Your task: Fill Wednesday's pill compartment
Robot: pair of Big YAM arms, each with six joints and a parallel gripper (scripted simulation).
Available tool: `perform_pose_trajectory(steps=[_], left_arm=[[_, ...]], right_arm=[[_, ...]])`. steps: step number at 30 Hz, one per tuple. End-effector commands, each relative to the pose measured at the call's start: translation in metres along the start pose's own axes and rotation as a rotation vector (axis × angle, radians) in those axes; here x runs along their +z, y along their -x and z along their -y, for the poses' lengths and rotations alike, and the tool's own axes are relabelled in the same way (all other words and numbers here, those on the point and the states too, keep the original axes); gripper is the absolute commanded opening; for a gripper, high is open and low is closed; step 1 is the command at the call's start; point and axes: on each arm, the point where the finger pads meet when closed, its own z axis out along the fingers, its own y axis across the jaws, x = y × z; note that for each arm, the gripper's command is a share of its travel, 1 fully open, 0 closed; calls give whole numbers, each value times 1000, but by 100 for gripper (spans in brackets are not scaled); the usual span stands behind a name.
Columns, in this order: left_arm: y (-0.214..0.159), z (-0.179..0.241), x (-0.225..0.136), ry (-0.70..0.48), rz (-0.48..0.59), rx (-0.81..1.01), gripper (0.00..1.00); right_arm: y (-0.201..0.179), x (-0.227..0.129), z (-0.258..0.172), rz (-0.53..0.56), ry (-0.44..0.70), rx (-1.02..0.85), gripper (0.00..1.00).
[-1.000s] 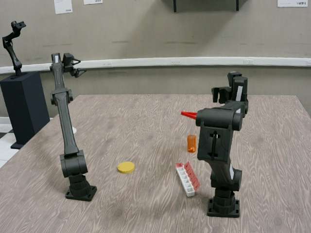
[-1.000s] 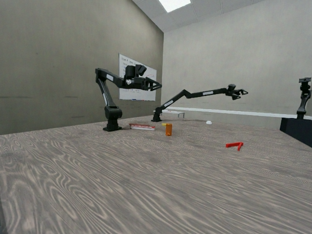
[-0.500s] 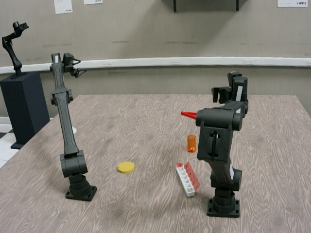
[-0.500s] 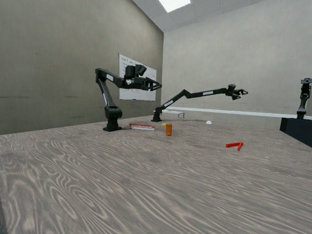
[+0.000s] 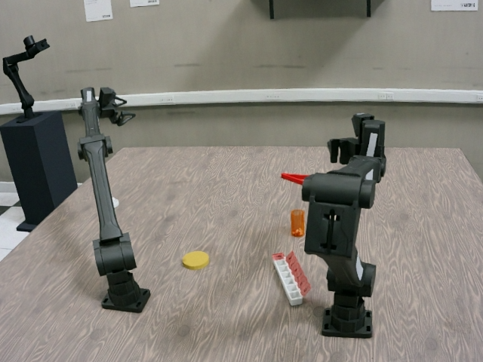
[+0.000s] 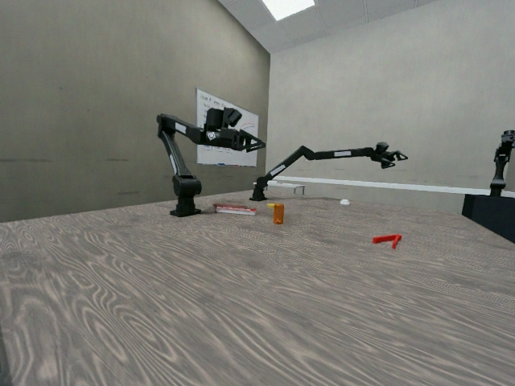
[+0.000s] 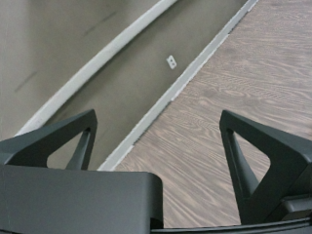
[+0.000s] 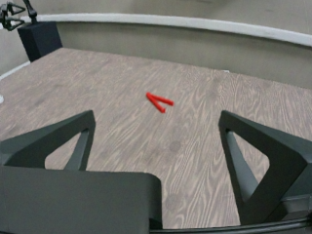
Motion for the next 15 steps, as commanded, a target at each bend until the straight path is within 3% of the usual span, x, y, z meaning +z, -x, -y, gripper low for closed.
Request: perform_pose_trajectory(steps=[1,15], left_arm=[[64,16,5,9,7,93,100],[77,87,20,-38,-57,34,100]], right_arm=[[33,-7,7,0,-6,-89,100],[30,-21,0,-80,33,-125,100]])
